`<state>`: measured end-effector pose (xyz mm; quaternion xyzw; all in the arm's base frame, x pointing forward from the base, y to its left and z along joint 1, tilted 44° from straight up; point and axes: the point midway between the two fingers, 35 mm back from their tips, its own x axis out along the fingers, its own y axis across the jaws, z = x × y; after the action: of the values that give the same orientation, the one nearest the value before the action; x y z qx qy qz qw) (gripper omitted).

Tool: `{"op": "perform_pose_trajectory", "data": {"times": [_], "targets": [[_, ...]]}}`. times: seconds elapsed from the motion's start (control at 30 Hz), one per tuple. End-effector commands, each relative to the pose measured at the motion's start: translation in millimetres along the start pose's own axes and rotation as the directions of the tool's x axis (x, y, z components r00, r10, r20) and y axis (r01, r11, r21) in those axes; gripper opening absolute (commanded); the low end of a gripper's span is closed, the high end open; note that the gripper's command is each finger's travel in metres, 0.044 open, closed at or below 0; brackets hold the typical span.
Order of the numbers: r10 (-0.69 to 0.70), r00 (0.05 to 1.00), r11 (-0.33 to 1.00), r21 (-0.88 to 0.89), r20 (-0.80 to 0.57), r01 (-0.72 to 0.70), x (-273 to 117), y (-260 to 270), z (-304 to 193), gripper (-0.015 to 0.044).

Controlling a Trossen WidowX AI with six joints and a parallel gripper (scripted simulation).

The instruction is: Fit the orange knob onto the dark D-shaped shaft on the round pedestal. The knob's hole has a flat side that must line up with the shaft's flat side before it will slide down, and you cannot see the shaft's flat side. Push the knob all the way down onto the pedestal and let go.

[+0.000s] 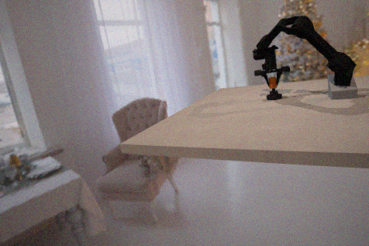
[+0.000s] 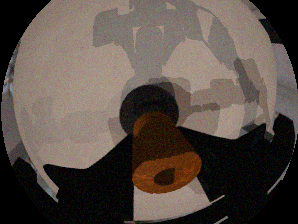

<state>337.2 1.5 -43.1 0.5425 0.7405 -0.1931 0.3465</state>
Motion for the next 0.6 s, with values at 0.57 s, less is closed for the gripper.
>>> {"op": "perform_pose_trajectory", "data": {"times": [0.57], "targets": [[0.003, 1.000, 0.980, 0.198, 0.003, -0.004, 0.2, -1.5, 0.7, 0.0000]]}}
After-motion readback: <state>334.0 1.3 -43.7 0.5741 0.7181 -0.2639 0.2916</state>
